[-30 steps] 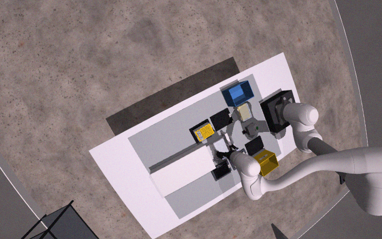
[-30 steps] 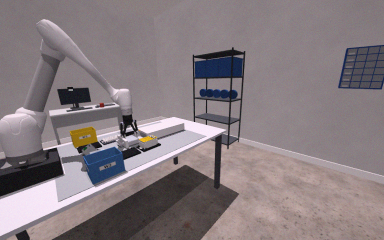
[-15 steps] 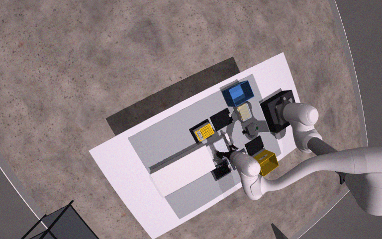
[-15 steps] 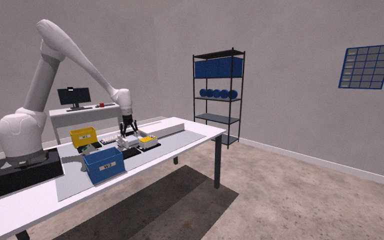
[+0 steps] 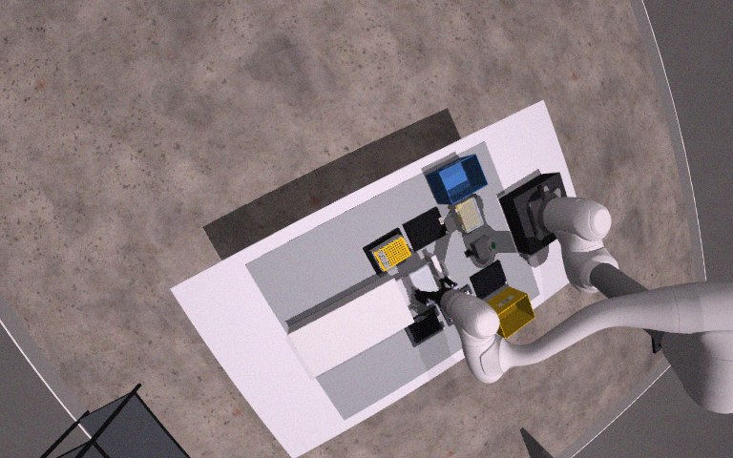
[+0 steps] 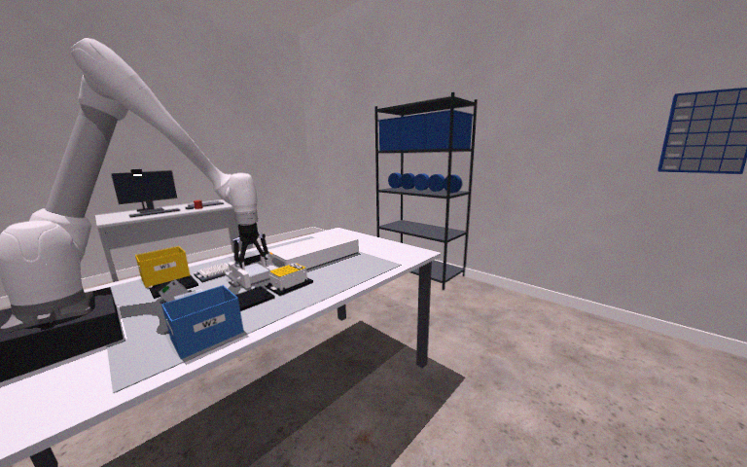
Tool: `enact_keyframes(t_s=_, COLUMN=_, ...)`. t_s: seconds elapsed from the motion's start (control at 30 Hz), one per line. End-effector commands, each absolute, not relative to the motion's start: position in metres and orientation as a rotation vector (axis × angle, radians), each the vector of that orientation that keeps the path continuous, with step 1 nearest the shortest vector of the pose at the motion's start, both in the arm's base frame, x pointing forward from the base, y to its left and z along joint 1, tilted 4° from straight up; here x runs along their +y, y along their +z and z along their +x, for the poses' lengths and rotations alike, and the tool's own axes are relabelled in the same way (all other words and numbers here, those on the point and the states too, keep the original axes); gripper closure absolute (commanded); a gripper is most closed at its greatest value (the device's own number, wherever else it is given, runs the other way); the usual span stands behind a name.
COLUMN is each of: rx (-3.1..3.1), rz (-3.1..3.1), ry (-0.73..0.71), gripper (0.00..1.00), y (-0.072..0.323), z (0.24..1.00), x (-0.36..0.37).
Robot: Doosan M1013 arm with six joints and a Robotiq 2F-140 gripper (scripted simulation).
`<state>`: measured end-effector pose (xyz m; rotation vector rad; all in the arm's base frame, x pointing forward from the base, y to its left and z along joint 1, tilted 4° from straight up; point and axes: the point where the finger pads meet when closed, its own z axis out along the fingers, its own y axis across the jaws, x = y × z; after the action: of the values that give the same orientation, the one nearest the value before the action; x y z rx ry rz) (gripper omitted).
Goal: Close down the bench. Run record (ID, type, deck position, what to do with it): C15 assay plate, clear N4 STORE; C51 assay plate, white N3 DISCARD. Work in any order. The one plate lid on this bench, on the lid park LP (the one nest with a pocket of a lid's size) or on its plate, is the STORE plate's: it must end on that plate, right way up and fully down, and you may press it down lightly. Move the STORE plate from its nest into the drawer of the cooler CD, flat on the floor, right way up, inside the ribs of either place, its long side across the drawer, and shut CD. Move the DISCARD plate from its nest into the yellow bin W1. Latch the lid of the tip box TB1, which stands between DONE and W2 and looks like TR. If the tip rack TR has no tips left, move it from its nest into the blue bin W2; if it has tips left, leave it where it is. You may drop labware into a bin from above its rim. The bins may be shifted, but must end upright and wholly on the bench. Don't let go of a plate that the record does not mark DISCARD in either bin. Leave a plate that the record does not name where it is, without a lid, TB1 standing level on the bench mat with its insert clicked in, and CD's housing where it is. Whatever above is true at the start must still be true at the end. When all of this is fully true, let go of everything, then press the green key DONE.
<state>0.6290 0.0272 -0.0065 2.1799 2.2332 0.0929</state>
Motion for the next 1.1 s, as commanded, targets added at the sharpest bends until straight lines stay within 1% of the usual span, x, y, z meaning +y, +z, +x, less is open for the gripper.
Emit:
enact_keyframes(t_s=0.0, rx=2.233, rz=2.18, ry=0.093, gripper=1.0, y=-0.0076, z=0.6291, x=0.0273)
enact_keyframes(t_s=1.07, rx=2.233, rz=2.18, ry=0.093, gripper=1.0, y=-0.0169, z=0.6296, x=0.0275)
